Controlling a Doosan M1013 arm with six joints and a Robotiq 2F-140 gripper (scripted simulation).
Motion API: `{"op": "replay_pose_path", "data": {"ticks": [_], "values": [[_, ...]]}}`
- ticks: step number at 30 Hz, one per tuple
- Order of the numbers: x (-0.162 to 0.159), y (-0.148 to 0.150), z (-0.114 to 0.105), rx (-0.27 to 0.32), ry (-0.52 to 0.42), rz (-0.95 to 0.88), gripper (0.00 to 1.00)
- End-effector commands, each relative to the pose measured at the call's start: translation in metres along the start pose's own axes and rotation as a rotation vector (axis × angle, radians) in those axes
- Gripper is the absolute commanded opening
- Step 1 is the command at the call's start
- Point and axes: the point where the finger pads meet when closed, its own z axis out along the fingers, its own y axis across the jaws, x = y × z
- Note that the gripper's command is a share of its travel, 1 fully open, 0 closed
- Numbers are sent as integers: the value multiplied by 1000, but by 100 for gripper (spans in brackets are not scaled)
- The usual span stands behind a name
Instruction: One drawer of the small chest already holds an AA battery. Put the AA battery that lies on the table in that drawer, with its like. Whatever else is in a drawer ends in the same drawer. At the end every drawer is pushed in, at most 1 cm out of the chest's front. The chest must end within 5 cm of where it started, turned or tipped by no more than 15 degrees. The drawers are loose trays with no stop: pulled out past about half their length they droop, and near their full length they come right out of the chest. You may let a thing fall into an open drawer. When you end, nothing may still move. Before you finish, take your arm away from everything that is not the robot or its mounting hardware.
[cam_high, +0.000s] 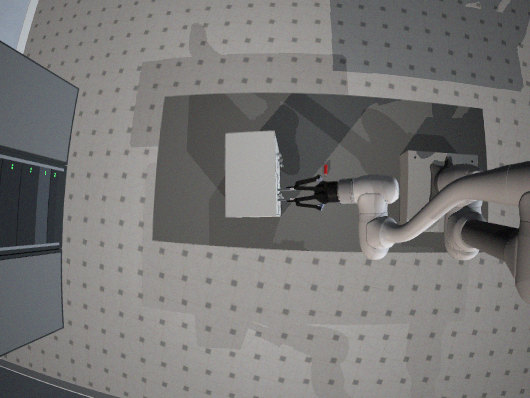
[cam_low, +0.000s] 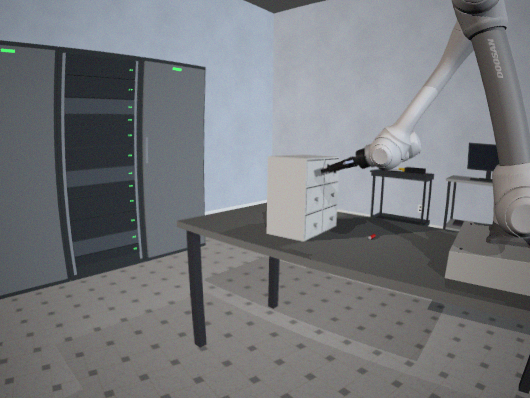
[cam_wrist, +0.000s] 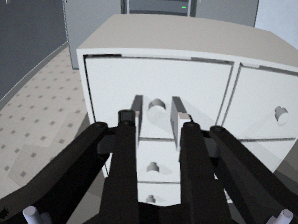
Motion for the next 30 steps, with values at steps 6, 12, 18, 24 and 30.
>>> {"op": "replay_pose_path", "data": {"ticks": [6, 12, 18, 24, 30], "values": [[0, 0, 0, 0, 0, 0, 20], [0, 0, 0, 0, 0, 0, 20], [0, 0, 0, 0, 0, 0, 20], [0, 0, 0, 0, 0, 0, 8], [0, 0, 0, 0, 0, 0, 8]]}}
